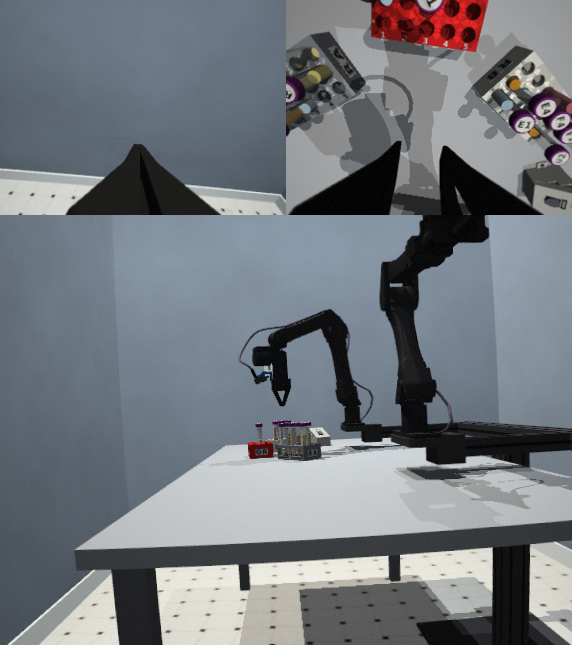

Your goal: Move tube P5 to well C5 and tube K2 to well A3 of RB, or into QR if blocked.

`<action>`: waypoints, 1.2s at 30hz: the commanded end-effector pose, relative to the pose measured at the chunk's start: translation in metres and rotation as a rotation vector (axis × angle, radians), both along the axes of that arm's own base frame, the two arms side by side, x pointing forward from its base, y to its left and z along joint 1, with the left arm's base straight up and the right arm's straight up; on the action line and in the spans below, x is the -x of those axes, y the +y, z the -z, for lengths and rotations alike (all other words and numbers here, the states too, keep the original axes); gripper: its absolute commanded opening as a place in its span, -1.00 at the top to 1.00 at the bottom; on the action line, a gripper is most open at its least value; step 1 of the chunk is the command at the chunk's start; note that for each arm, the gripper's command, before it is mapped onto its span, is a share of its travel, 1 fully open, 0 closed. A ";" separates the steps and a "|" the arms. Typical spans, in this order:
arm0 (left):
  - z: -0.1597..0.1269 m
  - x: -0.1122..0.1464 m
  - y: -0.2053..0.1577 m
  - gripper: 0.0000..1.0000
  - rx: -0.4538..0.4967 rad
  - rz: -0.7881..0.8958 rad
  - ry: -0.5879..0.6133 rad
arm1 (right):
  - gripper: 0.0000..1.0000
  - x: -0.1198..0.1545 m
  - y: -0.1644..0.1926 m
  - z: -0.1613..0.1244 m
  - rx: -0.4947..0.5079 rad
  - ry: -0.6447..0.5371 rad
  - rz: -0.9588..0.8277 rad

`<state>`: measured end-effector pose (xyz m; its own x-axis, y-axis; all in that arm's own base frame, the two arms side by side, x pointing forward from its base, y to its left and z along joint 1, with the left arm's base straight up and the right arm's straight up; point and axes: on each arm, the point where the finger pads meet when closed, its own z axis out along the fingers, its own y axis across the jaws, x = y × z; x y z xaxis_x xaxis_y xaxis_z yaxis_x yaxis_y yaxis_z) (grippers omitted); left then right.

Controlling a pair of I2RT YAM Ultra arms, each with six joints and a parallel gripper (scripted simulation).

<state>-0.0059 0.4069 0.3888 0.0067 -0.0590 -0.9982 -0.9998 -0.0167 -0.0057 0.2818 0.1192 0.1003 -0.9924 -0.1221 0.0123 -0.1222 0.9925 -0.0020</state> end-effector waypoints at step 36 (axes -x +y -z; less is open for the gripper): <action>-0.027 0.001 -0.009 1.00 -0.059 0.001 0.007 | 0.40 -0.006 0.003 -0.002 -0.010 -0.023 -1.178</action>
<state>-0.0059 0.4069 0.3888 0.0067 -0.0590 -0.9982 -0.9998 -0.0167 -0.0057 0.2831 0.1191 0.1003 -0.3896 -0.9210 0.0067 -0.9210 0.3896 0.0040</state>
